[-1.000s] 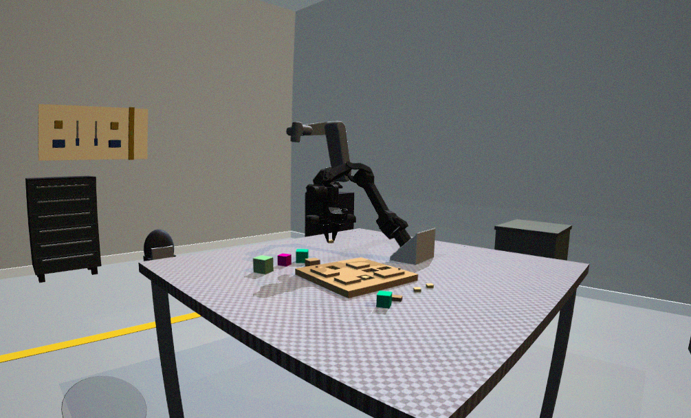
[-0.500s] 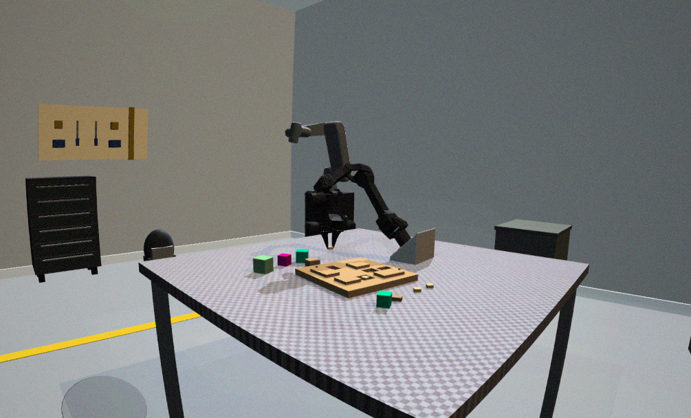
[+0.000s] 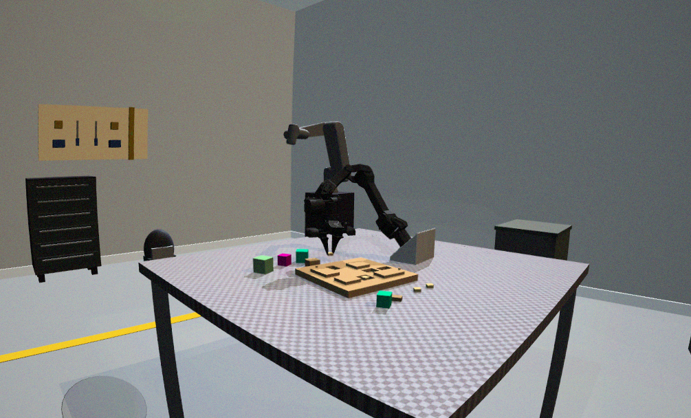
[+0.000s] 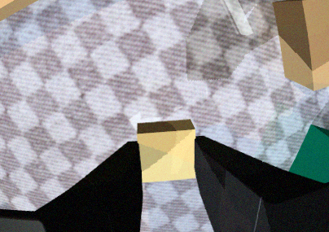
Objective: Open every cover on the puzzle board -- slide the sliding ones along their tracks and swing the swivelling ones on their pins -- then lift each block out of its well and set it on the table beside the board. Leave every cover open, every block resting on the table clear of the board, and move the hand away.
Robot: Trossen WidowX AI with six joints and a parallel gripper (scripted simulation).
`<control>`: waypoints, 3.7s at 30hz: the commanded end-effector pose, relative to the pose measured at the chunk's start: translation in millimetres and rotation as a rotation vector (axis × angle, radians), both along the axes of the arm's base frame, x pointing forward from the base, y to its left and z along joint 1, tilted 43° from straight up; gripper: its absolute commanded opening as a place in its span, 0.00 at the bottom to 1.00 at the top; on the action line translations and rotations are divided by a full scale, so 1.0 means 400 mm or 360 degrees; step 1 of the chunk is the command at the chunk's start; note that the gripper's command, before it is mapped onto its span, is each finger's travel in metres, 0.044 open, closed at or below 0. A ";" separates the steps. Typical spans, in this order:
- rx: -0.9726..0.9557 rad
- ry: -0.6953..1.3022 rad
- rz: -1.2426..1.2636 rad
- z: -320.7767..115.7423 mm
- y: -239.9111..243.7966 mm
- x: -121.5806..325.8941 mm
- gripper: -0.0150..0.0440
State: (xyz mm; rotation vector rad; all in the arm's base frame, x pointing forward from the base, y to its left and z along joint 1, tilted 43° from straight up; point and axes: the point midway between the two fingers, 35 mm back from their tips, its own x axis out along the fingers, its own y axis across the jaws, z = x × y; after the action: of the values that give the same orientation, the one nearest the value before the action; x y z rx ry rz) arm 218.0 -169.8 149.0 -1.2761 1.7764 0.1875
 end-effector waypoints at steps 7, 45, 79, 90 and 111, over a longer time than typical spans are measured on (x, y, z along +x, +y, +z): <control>0.0004 0.0015 0.0010 -0.035 -0.026 -0.011 0.39; 0.0002 0.0009 0.0004 0.012 0.015 -0.005 1.00; -0.0019 -0.0909 -0.0979 -0.015 0.190 0.171 0.25; -0.0047 -0.1487 -0.1639 -0.098 0.284 0.260 0.25; -0.0164 -0.2587 -0.2868 -0.289 0.480 0.372 0.25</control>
State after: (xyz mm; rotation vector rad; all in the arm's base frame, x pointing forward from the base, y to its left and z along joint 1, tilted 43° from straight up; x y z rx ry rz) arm 345.8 -18.3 64.6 0.2251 1.0422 -1.2589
